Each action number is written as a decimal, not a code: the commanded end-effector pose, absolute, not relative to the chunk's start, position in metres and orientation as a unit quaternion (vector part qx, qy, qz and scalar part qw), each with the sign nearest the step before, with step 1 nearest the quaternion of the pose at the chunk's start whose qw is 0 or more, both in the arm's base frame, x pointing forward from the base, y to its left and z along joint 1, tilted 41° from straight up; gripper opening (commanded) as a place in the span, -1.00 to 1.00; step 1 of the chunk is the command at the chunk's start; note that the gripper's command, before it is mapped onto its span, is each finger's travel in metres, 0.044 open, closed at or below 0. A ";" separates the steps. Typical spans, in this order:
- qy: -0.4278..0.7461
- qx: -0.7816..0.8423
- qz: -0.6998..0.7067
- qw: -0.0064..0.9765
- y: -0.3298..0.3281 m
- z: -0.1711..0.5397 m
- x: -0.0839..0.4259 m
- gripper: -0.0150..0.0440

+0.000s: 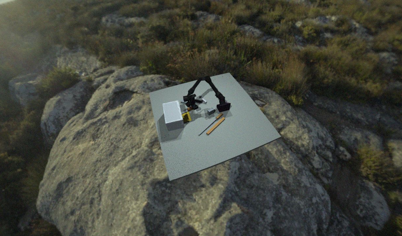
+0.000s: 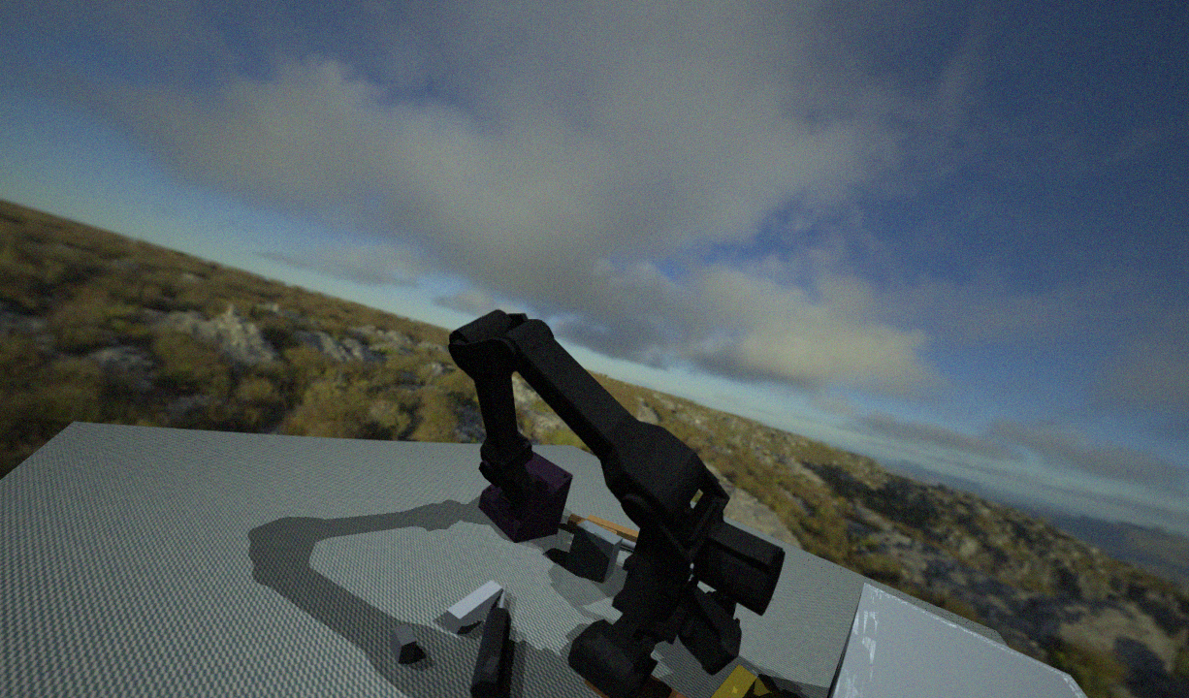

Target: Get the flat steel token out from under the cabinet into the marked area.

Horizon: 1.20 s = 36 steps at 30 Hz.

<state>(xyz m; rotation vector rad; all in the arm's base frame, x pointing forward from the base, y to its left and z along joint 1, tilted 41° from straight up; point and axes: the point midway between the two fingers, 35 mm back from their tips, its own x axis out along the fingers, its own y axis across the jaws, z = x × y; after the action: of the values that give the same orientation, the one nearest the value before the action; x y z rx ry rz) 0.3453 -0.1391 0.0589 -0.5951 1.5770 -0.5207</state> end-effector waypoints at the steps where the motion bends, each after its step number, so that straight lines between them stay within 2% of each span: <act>1: 0.693 -0.263 -0.227 0.632 -0.140 0.059 0.337 -0.49; 36: 0.694 -0.263 -0.227 0.631 -0.141 0.063 0.300 -0.49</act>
<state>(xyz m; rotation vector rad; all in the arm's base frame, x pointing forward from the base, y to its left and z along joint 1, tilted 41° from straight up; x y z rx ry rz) 0.3072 -0.1406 0.0630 -0.5965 1.5799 -0.5200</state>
